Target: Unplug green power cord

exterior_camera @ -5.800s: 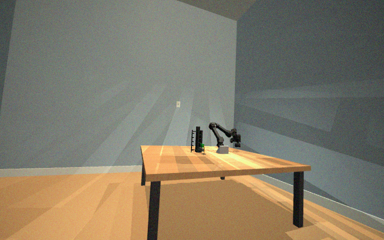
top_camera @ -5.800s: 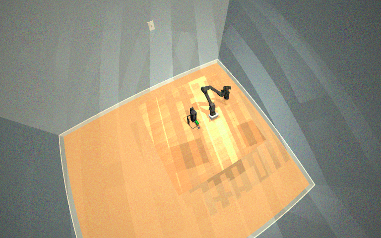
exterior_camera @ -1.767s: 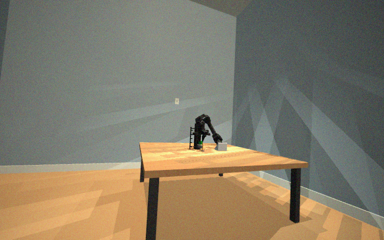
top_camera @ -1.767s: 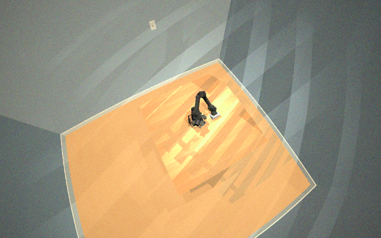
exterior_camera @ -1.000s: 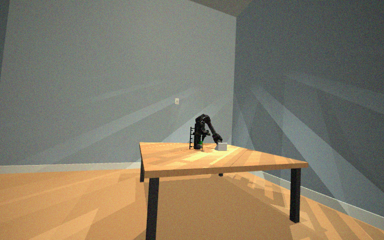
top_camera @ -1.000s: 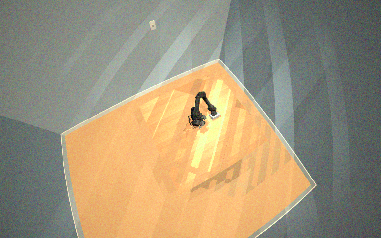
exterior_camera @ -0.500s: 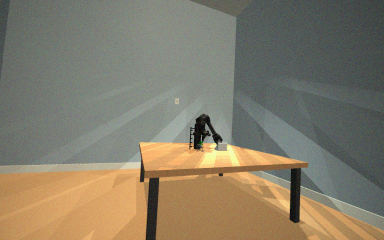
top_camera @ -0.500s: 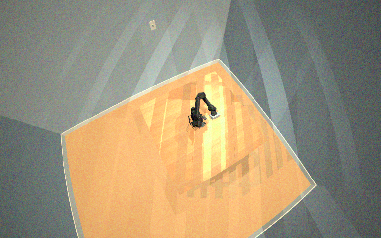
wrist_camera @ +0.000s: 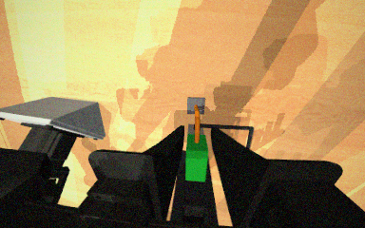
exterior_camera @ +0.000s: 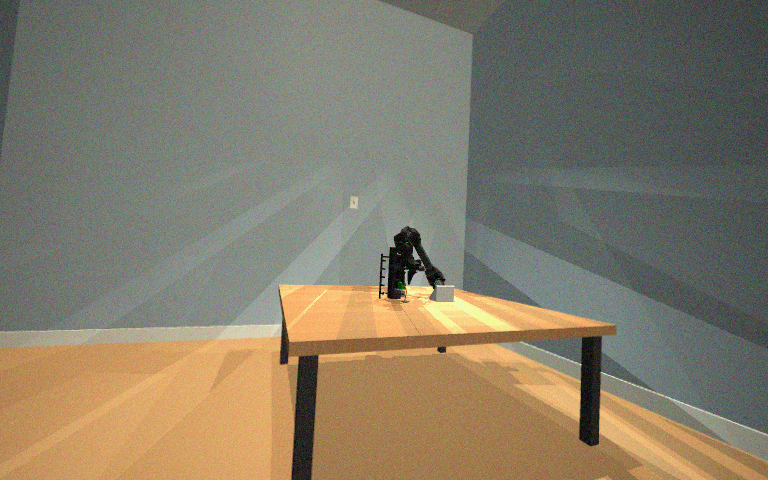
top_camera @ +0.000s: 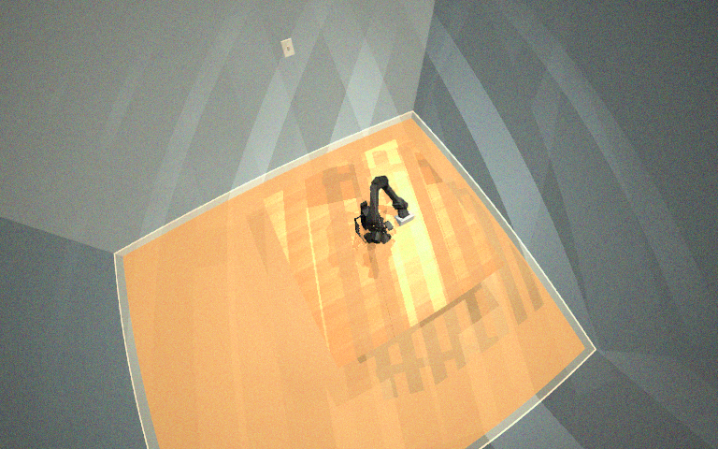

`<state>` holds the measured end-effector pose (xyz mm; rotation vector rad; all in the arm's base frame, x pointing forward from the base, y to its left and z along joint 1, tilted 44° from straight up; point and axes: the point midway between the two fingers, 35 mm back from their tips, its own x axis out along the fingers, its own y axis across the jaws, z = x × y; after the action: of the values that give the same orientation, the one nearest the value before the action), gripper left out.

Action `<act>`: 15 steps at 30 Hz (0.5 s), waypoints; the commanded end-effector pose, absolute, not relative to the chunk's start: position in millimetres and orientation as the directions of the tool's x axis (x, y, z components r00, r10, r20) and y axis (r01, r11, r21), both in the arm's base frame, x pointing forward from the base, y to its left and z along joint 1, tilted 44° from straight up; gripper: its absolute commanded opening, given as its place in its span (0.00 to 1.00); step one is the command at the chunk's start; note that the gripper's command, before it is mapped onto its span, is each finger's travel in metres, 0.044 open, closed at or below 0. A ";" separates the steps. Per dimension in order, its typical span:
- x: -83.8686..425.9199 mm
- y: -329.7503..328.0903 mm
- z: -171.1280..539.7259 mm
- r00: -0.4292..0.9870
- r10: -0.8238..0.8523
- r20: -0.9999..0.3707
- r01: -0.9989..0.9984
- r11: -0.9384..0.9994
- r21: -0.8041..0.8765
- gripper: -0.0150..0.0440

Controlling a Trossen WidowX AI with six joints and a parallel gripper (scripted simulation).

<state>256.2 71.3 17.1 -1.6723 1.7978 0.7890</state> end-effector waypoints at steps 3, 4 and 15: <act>256.3 71.2 18.0 -0.066 -0.672 -0.738 -0.998 0.048 0.046 0.53; 256.3 71.2 18.0 -0.066 -0.672 -0.738 -0.998 0.048 0.046 0.53; 256.3 77.2 23.7 -0.059 -0.675 -0.735 -0.998 0.037 0.046 0.53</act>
<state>254.6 75.2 21.4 -1.6897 1.7983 0.7966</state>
